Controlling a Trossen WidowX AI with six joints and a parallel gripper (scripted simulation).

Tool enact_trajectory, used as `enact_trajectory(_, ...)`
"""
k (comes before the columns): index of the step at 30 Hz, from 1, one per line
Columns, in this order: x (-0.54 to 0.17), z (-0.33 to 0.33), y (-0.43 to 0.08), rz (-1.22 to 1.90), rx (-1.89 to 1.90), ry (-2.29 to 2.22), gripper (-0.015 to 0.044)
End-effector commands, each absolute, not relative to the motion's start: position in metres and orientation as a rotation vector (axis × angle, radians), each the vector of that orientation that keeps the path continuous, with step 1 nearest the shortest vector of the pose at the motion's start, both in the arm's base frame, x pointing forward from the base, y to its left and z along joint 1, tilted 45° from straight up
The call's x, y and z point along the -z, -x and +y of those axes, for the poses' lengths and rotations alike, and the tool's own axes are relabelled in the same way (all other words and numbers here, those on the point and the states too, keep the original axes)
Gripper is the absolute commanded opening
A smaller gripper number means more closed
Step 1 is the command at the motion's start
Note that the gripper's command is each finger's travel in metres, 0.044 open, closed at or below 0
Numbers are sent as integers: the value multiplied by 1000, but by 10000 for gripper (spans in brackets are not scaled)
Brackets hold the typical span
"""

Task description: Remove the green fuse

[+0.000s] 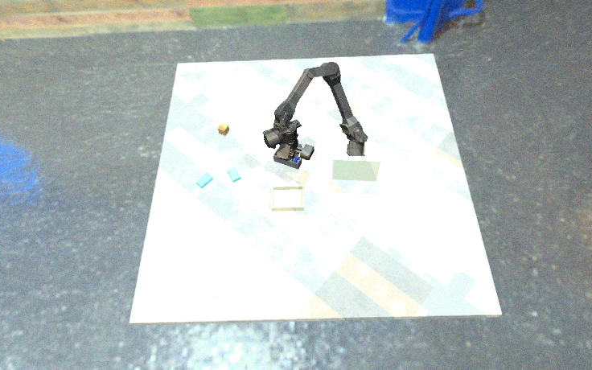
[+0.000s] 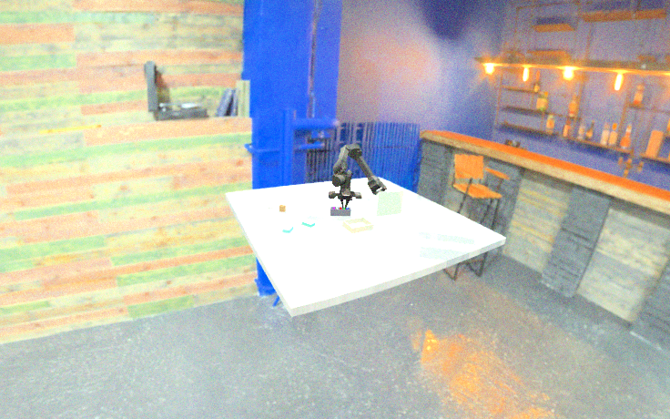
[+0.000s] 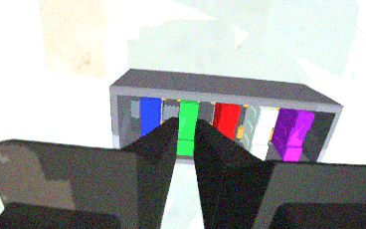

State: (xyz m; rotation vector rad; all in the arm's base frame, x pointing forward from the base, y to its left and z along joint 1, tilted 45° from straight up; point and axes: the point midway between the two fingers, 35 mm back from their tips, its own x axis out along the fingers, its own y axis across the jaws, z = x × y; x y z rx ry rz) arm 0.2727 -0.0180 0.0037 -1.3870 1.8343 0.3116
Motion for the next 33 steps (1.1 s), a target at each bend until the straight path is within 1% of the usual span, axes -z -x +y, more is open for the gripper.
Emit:
enact_trajectory(1,-4,-18,-273,1834,-311,1387,0)
enact_trajectory(33,-15,-7,-275,1834,-313,1389,0)
